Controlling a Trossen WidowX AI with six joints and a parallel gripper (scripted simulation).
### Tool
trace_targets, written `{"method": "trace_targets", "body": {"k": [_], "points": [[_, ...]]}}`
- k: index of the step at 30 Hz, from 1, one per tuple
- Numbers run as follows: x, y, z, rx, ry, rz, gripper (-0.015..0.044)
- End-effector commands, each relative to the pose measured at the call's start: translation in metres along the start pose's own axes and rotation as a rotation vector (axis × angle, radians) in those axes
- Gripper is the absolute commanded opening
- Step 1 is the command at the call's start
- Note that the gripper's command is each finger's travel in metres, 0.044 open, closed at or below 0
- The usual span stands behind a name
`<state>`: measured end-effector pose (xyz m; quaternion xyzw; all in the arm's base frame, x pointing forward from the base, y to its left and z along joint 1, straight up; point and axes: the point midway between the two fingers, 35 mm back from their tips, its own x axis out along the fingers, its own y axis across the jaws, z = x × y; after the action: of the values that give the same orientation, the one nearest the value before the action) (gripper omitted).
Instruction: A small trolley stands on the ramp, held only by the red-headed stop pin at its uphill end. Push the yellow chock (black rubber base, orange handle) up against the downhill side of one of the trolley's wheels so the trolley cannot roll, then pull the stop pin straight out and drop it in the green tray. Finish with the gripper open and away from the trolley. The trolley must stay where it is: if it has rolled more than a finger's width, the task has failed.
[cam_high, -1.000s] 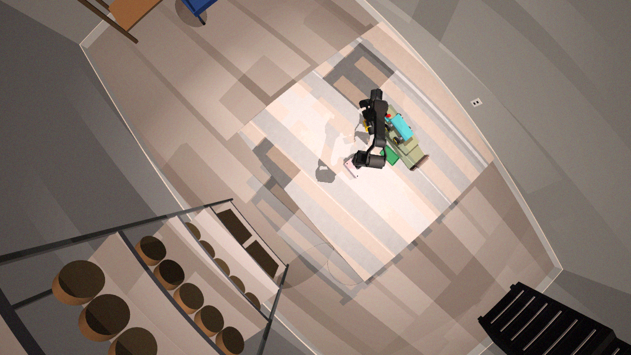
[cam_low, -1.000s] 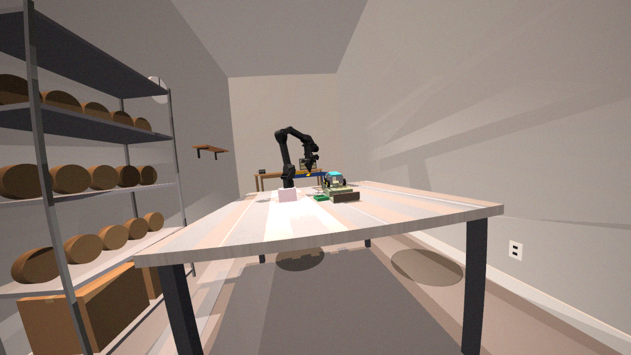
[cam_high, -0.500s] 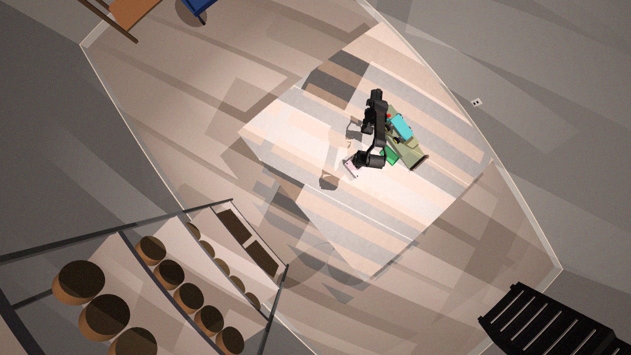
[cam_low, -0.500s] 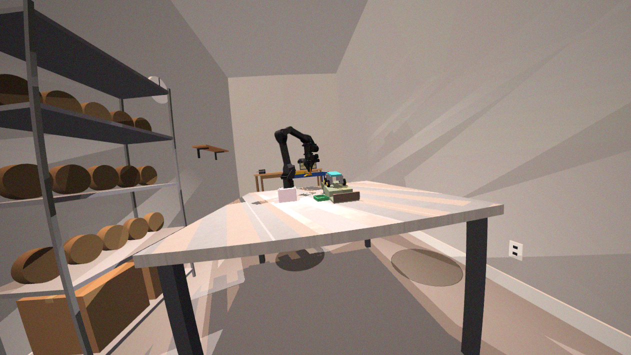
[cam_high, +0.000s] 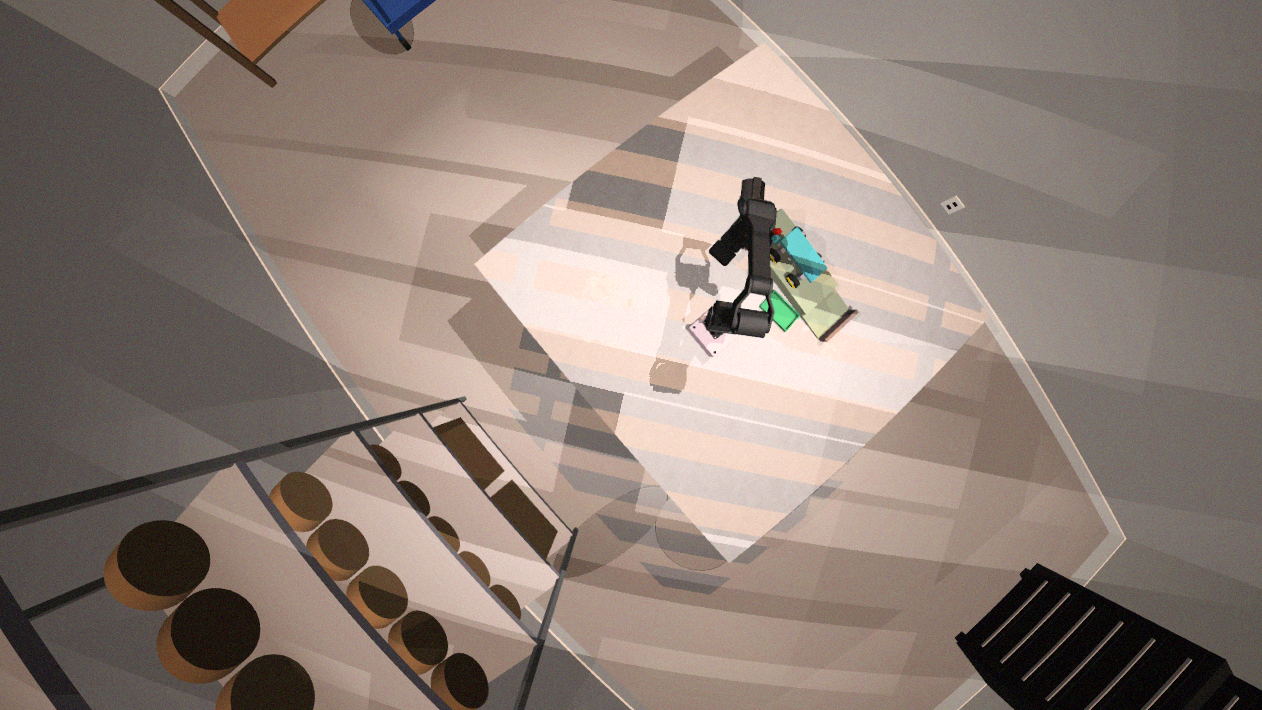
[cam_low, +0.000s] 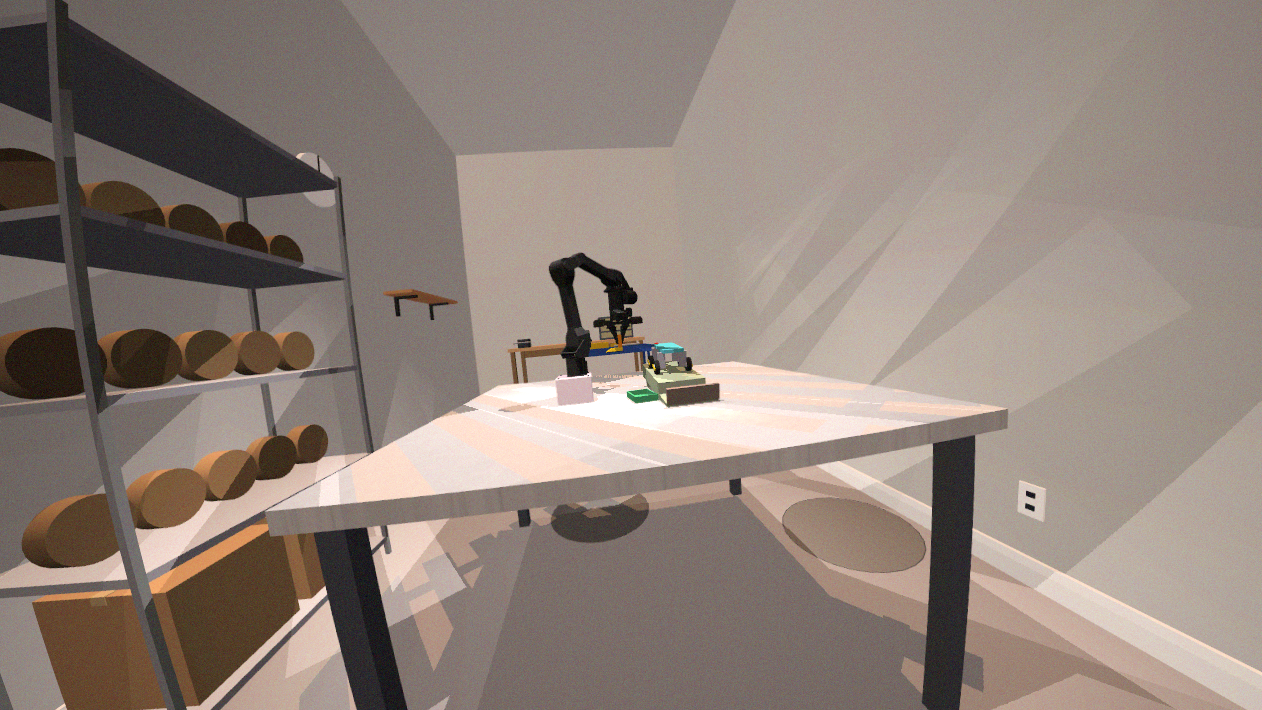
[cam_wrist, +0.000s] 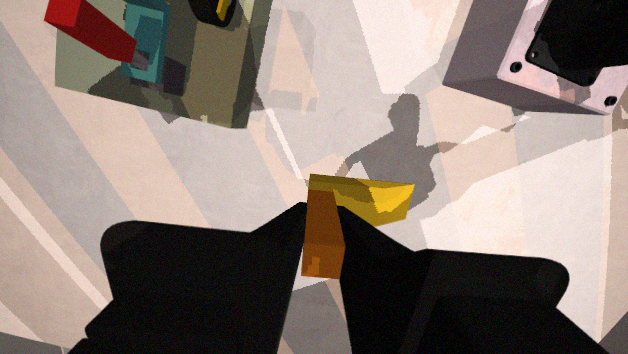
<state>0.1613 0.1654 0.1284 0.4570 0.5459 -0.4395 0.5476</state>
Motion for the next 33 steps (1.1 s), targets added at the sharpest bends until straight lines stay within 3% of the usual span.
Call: {"method": "trace_targets", "body": {"k": [1,10,33], "points": [[0.000,0.000,0.000,0.135,-0.004,0.000,0.0000],[0.000,0.000,0.003,0.140,-0.004,0.000,0.0000],[0.006,0.009,0.086,0.140,-0.011,0.002,0.0000]]}}
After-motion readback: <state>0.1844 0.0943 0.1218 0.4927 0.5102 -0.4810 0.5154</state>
